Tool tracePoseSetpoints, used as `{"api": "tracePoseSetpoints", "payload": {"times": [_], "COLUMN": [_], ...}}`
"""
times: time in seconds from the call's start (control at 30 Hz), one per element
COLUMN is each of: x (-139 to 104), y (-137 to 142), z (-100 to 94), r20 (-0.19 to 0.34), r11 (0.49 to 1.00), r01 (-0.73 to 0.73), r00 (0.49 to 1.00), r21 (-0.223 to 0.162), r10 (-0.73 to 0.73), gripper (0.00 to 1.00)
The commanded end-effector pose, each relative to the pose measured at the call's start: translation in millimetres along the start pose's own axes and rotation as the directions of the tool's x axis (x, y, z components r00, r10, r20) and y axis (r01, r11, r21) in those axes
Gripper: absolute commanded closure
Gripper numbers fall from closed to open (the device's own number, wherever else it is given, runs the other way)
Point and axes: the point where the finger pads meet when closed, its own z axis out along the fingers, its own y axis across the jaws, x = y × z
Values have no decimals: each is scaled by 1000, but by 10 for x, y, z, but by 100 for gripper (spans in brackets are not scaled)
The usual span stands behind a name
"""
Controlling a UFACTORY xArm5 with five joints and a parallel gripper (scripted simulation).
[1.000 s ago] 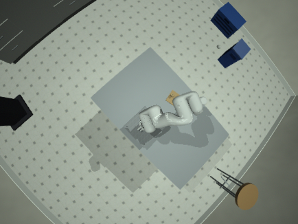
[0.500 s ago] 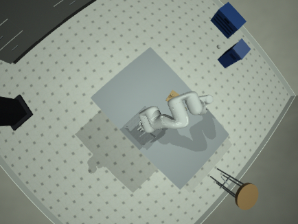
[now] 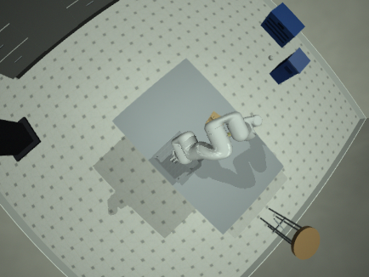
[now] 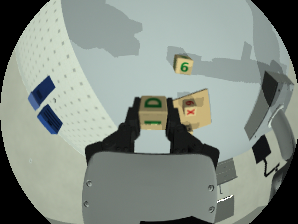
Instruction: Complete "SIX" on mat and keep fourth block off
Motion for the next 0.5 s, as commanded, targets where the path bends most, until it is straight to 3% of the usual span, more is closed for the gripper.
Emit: {"api": "tracePoseSetpoints", "payload": {"times": [0.0, 0.03, 0.07, 0.27, 0.47], "x": [-434, -434, -686, -1105, -1207], "y": [231, 231, 418, 817, 936], "z": [-56, -56, -66, -68, -64], "r20": [2, 2, 4, 7, 7], "r11": [999, 999, 996, 988, 985], "r01": [54, 54, 89, 156, 174], "r00": [999, 999, 996, 988, 985], "r21": [7, 7, 8, 9, 9], "r10": [-54, -54, -89, -156, -174], "gripper": [73, 73, 73, 73, 73]}}
